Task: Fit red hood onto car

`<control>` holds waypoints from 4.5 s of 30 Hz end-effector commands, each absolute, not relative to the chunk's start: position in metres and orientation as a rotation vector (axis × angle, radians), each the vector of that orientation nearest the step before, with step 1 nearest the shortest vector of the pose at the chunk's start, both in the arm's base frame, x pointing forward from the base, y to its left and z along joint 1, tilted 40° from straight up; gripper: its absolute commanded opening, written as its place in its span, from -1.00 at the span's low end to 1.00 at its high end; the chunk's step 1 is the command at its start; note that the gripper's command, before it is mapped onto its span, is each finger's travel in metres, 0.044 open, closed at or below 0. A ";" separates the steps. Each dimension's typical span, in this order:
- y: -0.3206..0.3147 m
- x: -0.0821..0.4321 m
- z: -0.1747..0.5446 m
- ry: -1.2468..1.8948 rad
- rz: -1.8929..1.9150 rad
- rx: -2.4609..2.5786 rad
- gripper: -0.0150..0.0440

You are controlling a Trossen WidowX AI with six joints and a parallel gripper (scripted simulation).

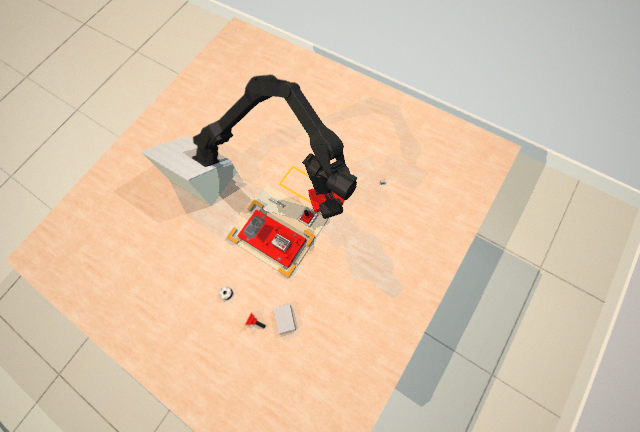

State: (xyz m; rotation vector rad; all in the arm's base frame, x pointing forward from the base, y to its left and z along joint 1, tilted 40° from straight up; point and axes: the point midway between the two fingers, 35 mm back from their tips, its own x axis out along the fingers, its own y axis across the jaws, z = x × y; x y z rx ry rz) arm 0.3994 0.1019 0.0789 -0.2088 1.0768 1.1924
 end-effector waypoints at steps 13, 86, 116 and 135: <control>0.012 0.383 0.008 1.290 0.854 0.182 -0.49; -0.009 0.348 -0.080 1.394 0.597 0.488 -0.49; -0.006 0.347 -0.084 1.394 0.597 0.489 -0.49; -0.007 0.347 -0.083 1.393 0.596 0.489 -0.49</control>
